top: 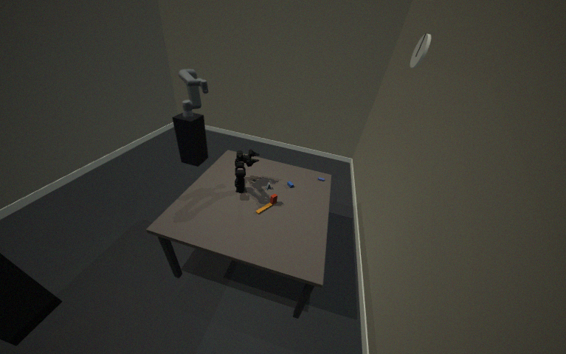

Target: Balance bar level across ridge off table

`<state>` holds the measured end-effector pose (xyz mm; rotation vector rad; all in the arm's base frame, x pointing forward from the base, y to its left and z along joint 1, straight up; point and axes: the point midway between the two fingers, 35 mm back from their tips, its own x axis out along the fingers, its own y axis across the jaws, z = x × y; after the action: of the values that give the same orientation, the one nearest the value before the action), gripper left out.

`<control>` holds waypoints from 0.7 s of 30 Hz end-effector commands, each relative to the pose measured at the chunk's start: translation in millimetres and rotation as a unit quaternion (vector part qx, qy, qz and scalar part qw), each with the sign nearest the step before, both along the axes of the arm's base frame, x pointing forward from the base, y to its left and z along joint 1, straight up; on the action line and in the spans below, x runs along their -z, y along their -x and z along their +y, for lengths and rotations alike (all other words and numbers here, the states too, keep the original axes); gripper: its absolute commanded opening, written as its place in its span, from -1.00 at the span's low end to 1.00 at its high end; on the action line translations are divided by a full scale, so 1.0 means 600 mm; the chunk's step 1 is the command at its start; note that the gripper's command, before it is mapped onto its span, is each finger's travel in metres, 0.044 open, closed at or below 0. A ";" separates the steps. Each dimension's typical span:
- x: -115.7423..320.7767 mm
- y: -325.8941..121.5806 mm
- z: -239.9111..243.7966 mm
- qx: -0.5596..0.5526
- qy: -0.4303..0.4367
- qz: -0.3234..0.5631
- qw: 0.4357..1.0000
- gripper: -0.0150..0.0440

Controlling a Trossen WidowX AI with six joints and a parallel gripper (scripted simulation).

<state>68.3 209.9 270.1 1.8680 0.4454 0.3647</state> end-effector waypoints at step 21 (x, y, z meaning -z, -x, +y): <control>-0.044 -0.074 0.048 0.056 0.073 -0.059 0.994 0.58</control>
<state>104.4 233.5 293.7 1.7400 0.2979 0.3610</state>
